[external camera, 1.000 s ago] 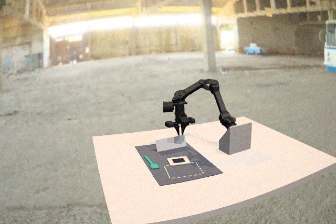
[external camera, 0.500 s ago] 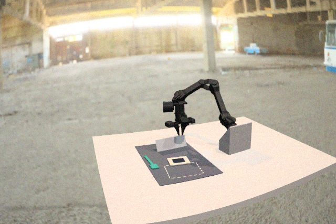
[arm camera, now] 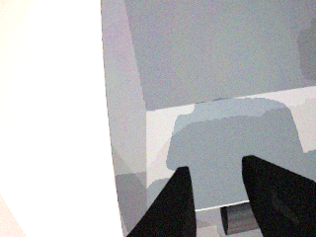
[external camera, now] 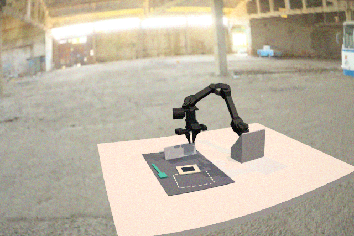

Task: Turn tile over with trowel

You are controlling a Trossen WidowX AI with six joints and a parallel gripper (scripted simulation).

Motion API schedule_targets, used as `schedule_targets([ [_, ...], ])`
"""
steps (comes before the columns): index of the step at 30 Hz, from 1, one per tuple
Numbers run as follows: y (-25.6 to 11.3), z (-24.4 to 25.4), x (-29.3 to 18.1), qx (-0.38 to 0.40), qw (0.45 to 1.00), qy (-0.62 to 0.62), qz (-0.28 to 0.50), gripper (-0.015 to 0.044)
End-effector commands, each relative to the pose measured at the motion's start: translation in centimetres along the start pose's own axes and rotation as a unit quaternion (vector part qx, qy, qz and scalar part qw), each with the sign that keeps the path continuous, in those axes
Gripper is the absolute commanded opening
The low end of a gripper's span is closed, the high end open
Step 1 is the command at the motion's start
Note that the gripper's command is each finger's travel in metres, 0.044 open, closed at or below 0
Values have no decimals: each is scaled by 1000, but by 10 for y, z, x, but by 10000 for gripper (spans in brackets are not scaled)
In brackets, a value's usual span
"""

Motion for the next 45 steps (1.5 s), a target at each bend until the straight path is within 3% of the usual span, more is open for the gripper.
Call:
schedule_targets([
  [1,0,3,11,2,1000,0,-1,100],
  [21,17,13,54,2,1000,-1,-2,100],
  [32,-14,13,45,2,1000,-1,-1,100],
  [45,-12,13,46,2,1000,-2,-4,100],
])
Point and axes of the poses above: the point midway between the two fingers, 35 mm back from their tips, its own y axis out along the fingers, its own z axis across the jaws, x = y × z, the point moved 10 cm from there along -y, back along the fingers, and after that the axes turned 13 degrees about y, right-handed, at the moved point
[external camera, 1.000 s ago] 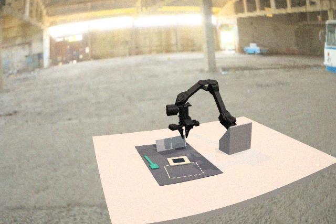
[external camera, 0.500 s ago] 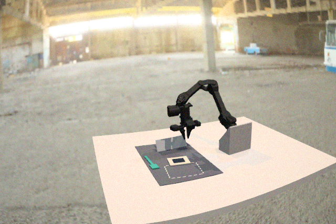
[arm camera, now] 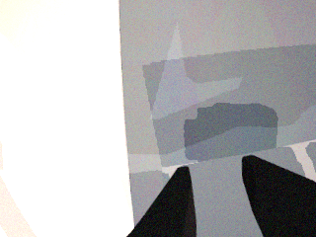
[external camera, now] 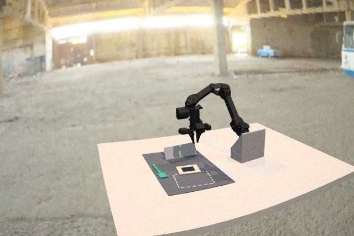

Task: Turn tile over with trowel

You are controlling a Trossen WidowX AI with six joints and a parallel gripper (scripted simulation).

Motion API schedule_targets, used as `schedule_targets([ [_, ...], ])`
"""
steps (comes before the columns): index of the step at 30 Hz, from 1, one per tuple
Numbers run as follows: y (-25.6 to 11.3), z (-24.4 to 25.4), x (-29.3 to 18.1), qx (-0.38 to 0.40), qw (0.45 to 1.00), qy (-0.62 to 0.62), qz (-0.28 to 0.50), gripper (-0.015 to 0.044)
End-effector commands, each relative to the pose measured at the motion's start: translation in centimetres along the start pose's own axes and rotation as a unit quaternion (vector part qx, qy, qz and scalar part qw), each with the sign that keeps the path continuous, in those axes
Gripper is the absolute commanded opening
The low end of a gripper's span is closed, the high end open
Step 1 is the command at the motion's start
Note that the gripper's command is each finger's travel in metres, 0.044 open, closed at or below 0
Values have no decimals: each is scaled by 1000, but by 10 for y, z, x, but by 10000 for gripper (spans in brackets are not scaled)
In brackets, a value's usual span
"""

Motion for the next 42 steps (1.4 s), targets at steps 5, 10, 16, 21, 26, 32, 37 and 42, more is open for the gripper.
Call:
schedule_targets([
  [5,0,0,0,0,1000,0,0,0],
  [10,0,0,0,0,1000,0,0,0],
  [16,0,0,0,0,1000,0,0,0],
  [21,0,0,0,0,1000,11,0,100],
  [26,-2,-2,-4,0,996,95,0,100],
  [32,-3,-3,-9,0,980,197,0,100],
  [37,-5,-5,-12,0,960,281,0,100],
  [42,-6,-6,-16,0,932,363,0,100],
])
Point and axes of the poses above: the point midway between the two fingers, 35 mm back from their tips, its own y axis out along the fingers, its own z axis across the jaws, x = y × z, the point moved 10 cm from there along -y, back along the fingers, and after that the axes turned 13 degrees about y, right-handed, at the moved point
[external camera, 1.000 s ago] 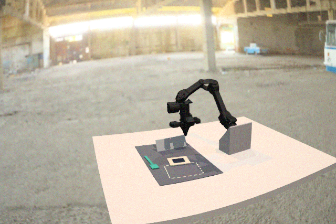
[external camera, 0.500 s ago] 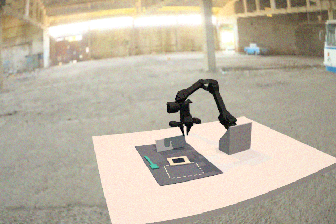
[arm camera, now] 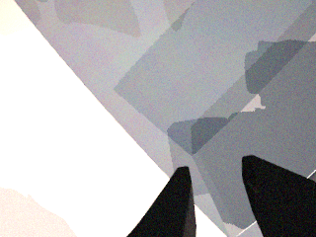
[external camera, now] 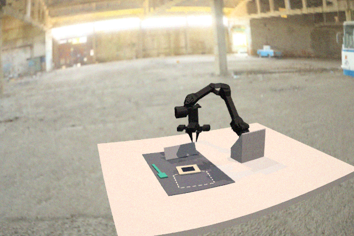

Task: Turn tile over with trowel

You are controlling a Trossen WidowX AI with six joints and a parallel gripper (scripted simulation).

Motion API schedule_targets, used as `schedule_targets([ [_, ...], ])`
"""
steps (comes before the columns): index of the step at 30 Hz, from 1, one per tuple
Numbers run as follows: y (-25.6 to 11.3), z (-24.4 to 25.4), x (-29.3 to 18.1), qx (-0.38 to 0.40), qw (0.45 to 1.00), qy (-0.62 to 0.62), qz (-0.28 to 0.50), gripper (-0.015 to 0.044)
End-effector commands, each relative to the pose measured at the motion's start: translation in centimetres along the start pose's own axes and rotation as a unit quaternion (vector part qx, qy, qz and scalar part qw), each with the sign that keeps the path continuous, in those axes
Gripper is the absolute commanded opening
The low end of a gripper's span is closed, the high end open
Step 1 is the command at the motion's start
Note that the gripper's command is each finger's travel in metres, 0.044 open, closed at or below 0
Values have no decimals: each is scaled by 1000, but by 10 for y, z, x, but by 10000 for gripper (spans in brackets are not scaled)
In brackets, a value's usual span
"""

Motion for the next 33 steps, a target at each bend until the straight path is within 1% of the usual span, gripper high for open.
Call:
schedule_targets([
  [1,-2,-3,-2,-1,998,59,-2,100],
  [9,-4,-9,-5,-1,981,196,-2,100],
  [17,-7,-14,-9,0,944,329,-2,100],
  [25,-9,-19,-13,0,890,456,-2,100],
  [33,-11,-24,-17,-1,818,575,-2,100],
])
Point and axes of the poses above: the point midway between the two fingers, 35 mm back from their tips, its own y axis out along the fingers, its own z axis across the jaws, x = y × z, the point moved 10 cm from there along -y, back along the fingers, and after that the axes turned 13 degrees about y, right-handed, at the moved point
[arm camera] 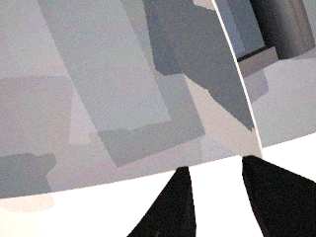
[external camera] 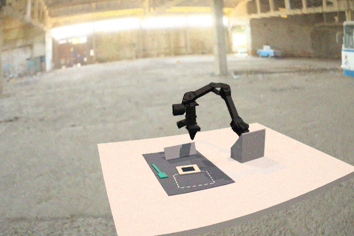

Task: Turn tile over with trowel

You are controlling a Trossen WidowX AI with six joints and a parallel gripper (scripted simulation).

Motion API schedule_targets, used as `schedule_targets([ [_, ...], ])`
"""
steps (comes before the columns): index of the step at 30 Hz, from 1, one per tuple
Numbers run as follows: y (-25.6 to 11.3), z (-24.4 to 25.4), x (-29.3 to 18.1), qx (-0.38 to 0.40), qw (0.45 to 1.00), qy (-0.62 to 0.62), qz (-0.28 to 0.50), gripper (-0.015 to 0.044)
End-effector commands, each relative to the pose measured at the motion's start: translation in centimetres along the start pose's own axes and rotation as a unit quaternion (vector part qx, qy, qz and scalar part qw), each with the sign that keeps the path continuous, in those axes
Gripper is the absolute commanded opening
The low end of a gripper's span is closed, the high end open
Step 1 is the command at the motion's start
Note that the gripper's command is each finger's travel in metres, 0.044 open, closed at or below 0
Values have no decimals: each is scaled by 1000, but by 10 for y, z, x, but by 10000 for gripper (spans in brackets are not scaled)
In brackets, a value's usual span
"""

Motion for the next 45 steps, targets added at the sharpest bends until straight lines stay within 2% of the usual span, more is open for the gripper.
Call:
schedule_targets([
  [1,-2,-3,2,2,998,59,-1,100],
  [18,-7,-16,7,2,938,346,-1,100],
  [35,-12,-29,12,1,798,603,-2,100],
  [38,-13,-30,13,1,782,623,-2,100],
  [45,-12,-29,12,-1,789,615,-3,100],
])
Point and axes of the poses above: the point midway between the two fingers, 35 mm back from their tips, its own y axis out along the fingers, its own z axis across the jaws, x = y × z, the point moved 10 cm from there along -y, back along the fingers, and after that the axes turned 13 degrees about y, right-handed, at the moved point
